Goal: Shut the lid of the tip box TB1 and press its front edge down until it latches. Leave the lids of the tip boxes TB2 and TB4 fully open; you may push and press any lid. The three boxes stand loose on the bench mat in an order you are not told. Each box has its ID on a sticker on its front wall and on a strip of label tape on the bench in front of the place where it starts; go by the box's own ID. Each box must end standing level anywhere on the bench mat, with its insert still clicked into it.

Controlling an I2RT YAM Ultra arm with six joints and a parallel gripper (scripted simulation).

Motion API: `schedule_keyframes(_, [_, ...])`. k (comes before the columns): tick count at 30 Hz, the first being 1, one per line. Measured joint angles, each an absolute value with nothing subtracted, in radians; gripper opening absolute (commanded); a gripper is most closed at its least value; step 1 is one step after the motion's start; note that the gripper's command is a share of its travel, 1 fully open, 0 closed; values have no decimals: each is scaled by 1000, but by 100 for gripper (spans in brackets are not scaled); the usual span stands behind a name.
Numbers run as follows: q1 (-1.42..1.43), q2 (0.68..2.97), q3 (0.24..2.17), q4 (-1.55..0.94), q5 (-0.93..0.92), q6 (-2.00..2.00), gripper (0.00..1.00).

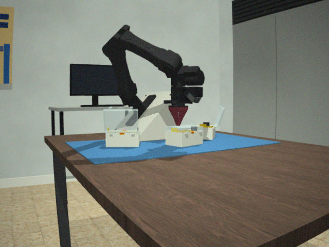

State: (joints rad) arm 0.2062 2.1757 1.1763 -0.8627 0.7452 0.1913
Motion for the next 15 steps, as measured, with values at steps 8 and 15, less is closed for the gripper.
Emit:
schedule_keyframes(8, [207, 2176, 1175, -861, 746, 186, 0])
schedule_keyframes(15, [207, 2175, 1174, -859, 748, 181, 0])
